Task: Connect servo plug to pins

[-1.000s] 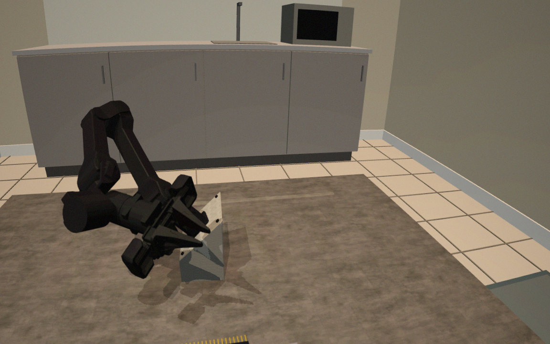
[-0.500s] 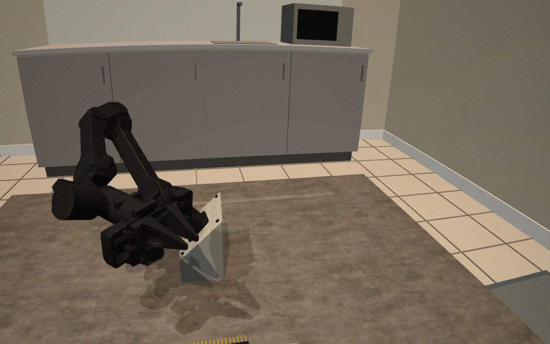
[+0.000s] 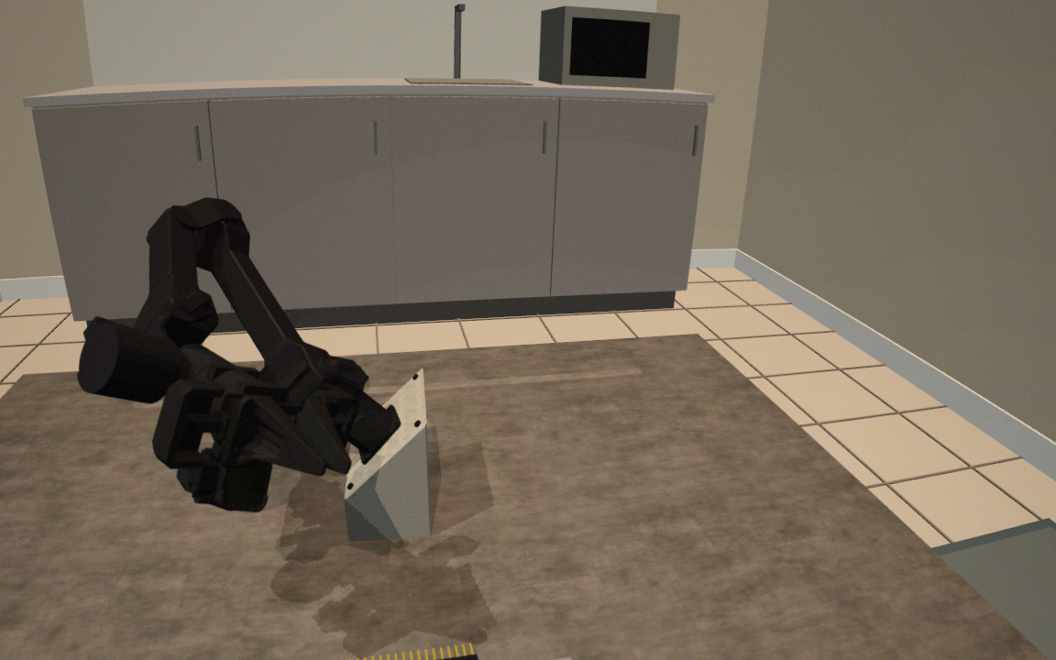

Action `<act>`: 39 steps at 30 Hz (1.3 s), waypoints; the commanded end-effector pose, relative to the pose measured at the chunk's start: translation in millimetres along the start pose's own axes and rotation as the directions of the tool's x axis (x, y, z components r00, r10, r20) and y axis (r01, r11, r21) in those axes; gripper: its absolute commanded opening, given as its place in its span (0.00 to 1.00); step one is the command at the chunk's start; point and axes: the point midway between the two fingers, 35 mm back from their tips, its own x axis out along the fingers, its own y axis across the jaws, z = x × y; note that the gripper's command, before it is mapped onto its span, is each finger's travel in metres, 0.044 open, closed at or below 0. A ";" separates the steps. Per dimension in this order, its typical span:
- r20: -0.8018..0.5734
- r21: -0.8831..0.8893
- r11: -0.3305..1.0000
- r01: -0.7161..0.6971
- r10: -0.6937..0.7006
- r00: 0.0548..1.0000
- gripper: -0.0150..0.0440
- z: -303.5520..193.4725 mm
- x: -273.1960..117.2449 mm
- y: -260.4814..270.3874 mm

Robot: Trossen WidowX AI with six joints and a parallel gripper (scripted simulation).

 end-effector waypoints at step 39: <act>0.069 -0.901 0.421 -0.106 0.381 0.922 0.45 -21.9 -22.3 106.1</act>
